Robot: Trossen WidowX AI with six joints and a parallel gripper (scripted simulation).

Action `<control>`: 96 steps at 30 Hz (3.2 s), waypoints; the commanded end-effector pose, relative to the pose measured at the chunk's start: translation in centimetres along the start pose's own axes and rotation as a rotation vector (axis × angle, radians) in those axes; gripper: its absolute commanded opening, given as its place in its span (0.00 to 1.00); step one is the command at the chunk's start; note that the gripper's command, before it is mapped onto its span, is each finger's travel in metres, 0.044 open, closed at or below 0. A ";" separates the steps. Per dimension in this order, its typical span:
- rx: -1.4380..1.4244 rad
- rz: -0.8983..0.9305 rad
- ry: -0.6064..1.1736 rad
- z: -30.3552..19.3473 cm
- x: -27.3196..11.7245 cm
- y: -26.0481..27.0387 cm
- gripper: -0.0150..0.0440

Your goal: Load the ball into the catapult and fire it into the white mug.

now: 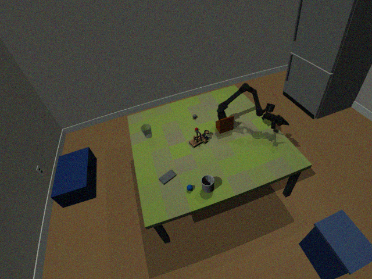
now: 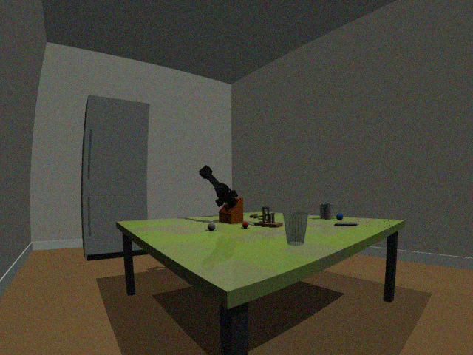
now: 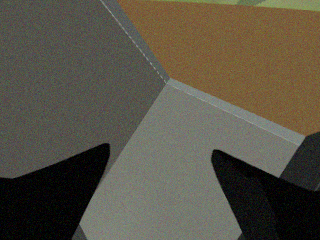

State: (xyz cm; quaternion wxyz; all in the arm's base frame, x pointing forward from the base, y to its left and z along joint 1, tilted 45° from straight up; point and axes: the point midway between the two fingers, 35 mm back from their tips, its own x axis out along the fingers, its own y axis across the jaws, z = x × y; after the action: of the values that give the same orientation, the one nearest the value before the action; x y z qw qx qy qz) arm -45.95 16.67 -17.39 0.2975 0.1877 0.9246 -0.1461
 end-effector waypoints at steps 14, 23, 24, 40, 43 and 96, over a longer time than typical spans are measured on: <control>0.282 0.134 -0.061 0.1 -0.8 6.0 1.00; 0.545 0.278 -0.076 0.3 -2.2 12.0 1.00; 0.575 0.296 -0.077 0.3 -2.4 12.7 1.00; 1.016 0.569 -0.041 1.7 -6.8 22.8 1.00; 1.093 0.612 -0.029 2.2 -7.8 24.4 1.00; 2.473 1.519 0.598 14.4 -33.0 40.9 1.00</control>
State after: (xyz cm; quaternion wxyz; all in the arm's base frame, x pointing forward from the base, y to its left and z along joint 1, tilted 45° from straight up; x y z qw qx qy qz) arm 2.06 39.02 -15.80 -0.2079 0.7679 -0.0395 -0.6046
